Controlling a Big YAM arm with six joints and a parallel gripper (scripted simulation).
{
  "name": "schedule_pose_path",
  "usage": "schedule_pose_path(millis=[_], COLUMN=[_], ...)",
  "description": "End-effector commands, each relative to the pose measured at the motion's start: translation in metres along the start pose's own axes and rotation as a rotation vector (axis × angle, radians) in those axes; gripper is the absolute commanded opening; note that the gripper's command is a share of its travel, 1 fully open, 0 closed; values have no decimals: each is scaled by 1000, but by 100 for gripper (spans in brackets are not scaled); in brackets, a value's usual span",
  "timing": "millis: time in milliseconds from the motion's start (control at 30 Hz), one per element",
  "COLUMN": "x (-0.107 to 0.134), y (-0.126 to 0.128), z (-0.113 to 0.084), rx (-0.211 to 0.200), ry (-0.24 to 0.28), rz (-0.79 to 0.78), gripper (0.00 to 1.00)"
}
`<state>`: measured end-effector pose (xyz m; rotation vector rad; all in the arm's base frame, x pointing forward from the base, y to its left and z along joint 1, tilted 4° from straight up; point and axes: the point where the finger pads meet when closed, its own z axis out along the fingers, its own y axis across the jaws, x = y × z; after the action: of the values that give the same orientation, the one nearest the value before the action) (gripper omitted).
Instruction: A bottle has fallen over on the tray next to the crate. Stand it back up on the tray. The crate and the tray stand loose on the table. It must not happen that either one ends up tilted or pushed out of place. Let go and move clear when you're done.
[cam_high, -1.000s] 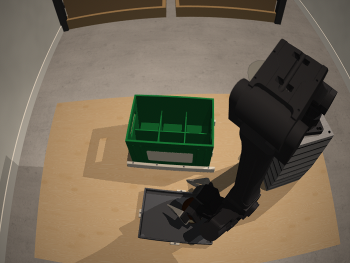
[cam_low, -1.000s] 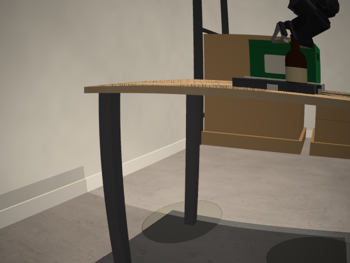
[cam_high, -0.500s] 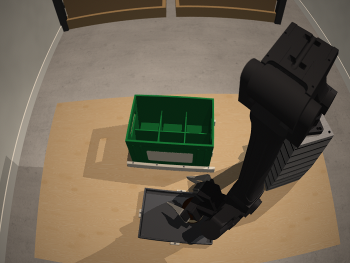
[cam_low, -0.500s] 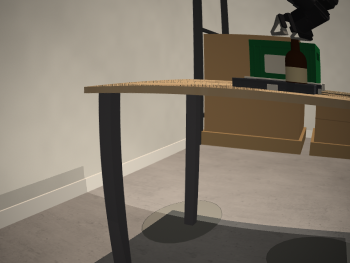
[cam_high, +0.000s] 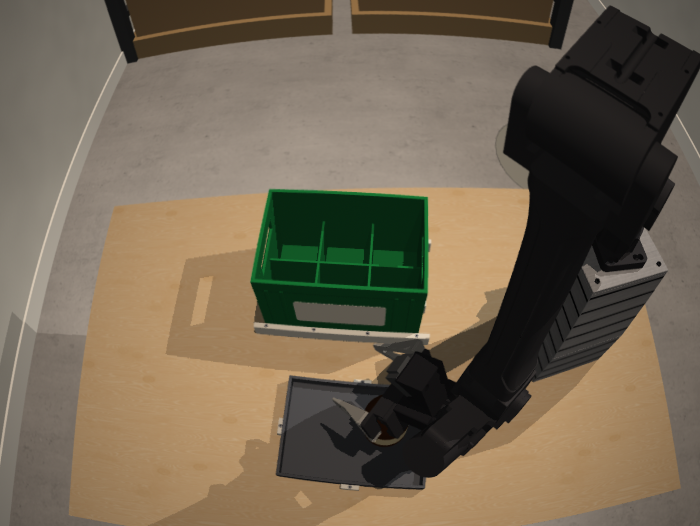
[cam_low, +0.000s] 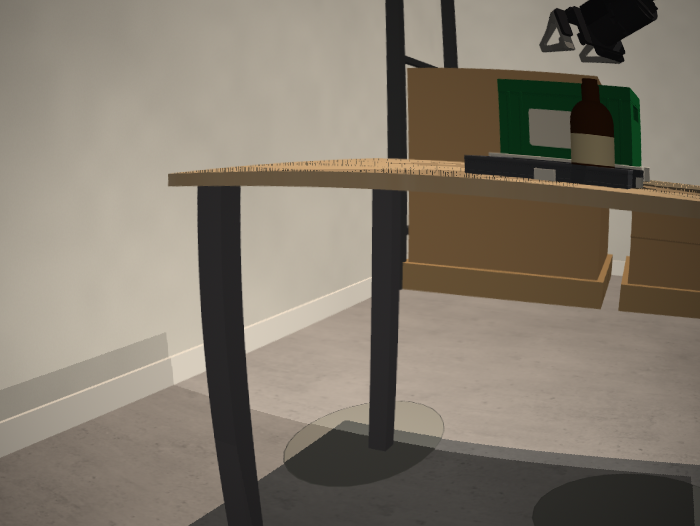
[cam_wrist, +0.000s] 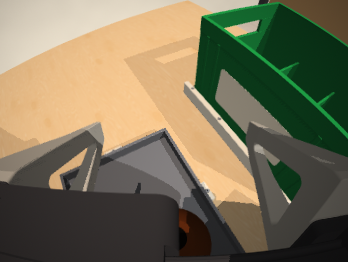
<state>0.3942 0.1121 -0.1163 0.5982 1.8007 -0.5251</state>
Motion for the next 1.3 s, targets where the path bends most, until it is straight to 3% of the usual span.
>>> schedule_pose_path(millis=[0, 533, 1067, 1100, 1267], x=[-14, -35, -39, -39, -39], y=[4, 7, 5, 5, 5], z=[-6, -14, -15, -15, -15], rx=[-6, -10, -6, -6, -6], ry=[-5, -6, -4, -4, -4], rz=[25, 30, 26, 26, 26], gripper=[100, 100, 100, 0, 0])
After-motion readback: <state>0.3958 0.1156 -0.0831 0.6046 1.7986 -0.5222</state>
